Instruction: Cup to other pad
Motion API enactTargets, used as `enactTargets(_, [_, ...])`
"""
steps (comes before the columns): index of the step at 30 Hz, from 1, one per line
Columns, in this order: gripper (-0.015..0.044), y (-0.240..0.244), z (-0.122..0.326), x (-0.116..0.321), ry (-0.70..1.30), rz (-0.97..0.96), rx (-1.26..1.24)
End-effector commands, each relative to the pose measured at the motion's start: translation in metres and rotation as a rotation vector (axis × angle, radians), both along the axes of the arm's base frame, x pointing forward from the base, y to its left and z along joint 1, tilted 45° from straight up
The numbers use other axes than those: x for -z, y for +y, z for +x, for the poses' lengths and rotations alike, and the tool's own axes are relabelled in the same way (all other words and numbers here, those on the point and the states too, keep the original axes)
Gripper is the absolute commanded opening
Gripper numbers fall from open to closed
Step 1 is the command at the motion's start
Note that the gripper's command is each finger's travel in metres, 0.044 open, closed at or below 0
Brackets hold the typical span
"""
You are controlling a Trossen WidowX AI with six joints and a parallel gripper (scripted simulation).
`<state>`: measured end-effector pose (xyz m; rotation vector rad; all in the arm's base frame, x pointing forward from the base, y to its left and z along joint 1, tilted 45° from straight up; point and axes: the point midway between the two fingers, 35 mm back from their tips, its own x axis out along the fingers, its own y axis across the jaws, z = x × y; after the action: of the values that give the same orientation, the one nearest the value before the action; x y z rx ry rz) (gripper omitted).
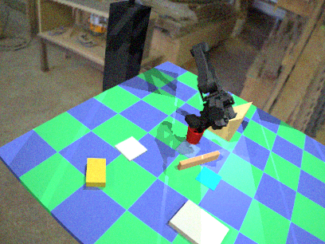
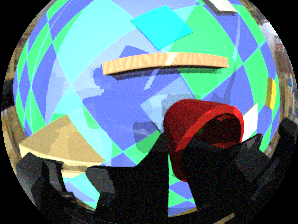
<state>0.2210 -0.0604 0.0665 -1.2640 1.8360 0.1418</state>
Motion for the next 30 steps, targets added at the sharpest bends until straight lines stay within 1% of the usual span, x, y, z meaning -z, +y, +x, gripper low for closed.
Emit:
enactTargets(1, [0.0000,0.003,0.000,-0.003,-0.002,0.004,0.005])
enactTargets(19, [0.0000,0.002,0.001,-0.001,0.000,0.000,0.000])
enactTargets(30, [0.0000,0.011,0.011,0.008,-0.002,0.002,0.003])
